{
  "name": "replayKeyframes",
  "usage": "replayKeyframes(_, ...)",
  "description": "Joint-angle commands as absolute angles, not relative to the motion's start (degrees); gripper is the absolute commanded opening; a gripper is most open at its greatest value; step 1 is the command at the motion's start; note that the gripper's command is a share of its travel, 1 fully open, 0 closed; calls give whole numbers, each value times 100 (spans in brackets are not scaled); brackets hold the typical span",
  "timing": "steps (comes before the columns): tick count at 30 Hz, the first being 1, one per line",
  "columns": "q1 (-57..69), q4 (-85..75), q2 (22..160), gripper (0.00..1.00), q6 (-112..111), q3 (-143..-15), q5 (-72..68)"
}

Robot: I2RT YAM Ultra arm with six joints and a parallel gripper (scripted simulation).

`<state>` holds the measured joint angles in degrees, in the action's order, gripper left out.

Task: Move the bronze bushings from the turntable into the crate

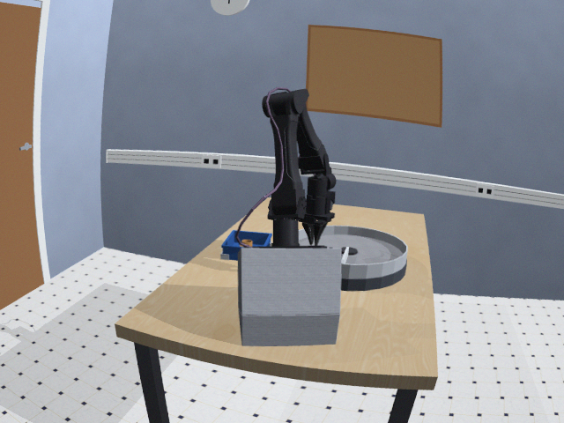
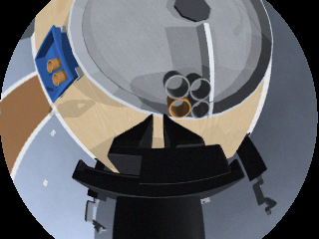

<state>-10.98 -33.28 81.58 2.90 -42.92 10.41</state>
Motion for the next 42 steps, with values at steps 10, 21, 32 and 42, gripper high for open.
replayKeyframes(10,-1697,-3122,7971,15,771,-4034,1349)
replayKeyframes(21,-1758,-3110,7968,15,793,-3981,1359)
replayKeyframes(32,-1757,-3116,7968,15,793,-3981,1355)
replayKeyframes(42,-1757,-3116,7968,15,793,-3981,1355)
